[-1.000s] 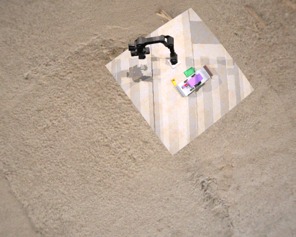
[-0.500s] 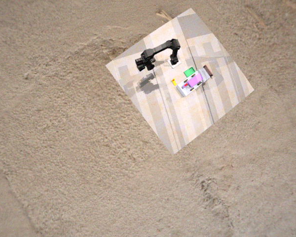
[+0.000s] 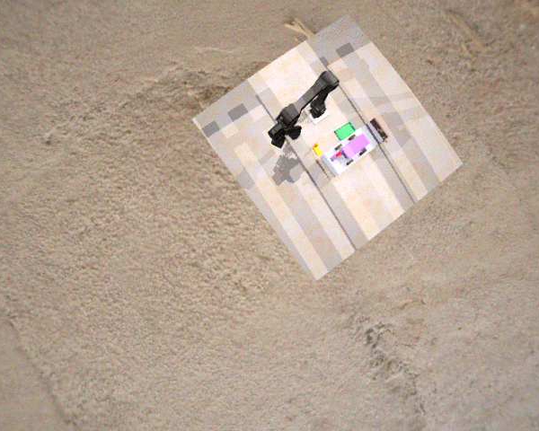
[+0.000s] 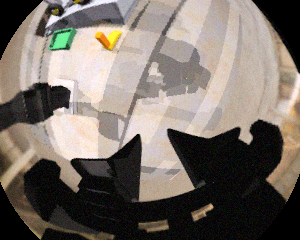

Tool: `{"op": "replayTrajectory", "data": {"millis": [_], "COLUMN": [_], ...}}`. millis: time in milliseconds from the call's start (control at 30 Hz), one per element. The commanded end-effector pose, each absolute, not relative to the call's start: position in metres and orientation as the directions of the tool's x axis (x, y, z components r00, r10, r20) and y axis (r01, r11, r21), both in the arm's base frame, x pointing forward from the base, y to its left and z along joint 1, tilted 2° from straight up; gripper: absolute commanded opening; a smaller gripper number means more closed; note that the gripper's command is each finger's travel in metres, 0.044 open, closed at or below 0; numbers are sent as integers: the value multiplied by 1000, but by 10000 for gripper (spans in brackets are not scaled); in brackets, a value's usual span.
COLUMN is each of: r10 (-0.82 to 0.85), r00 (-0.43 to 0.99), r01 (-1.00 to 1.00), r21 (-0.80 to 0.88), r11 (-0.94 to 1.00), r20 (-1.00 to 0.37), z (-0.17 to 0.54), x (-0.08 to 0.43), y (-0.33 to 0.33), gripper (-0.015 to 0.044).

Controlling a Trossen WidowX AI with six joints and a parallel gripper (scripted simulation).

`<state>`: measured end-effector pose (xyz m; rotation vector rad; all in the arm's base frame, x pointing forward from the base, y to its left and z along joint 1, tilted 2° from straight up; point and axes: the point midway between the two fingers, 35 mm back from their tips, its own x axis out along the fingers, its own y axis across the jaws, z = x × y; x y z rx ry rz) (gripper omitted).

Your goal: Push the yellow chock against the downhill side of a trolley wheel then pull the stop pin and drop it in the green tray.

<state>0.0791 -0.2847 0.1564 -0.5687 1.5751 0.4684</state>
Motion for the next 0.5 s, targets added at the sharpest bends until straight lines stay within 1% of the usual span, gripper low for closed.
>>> {"op": "replayTrajectory", "data": {"millis": [0,233,467], "r10": [-74,-66,-51], "r00": [-25,4,28], "r01": [-694,-836,-936], "r21": [-36,-40,-45], "r11": [720,548,348], "r20": [-997,-998,-998], "z": [157,157,157], "x": [100,138,165], "y": [-266,-228,-185], "gripper": [190,190,190]}}
